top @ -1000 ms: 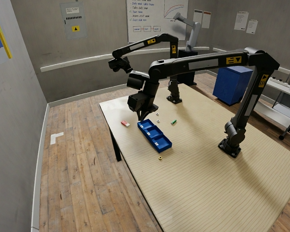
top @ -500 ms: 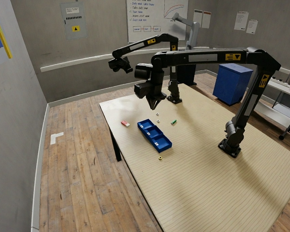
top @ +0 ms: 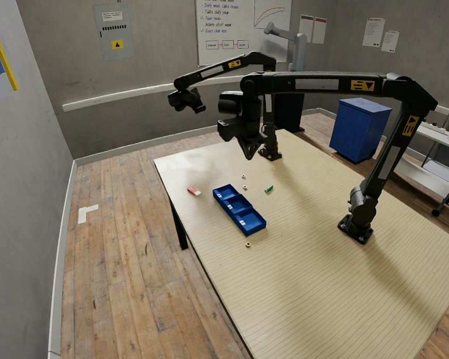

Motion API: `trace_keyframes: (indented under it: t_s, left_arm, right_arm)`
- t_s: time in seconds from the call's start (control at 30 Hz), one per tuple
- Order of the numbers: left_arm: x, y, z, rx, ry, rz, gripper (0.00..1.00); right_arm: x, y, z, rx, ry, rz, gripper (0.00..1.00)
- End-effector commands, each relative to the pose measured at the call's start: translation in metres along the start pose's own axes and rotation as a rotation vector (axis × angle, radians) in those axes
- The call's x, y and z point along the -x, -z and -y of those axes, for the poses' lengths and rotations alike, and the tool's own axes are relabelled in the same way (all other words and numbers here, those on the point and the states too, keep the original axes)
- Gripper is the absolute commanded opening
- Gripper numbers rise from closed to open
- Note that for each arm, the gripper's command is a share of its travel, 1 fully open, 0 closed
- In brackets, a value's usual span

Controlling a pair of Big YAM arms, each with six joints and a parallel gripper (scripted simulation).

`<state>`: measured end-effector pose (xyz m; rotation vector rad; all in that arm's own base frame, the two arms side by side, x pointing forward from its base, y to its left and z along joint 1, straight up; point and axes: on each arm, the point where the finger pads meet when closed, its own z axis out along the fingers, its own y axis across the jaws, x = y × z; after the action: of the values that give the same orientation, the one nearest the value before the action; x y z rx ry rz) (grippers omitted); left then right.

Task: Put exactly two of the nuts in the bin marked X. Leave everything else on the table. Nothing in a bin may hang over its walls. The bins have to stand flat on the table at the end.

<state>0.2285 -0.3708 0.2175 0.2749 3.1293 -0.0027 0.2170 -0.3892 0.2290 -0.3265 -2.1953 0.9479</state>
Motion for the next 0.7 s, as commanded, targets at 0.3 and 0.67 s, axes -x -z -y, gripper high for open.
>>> trace_keyframes:
  t_s: [0.3, 0.67]
  left_arm:
    - [0.0078, 0.0130, -0.0040, -0.016, -0.001, 0.017, 0.09]
    - [0.0055, 0.0124, -0.0087, -0.013, -0.001, 0.014, 0.09]
  right_arm:
    - [-0.0033, -0.0025, 0.0048, 0.004, -0.015, -0.003, 1.00]
    - [-0.0033, -0.0025, 0.0048, 0.004, -0.015, -0.003, 1.00]
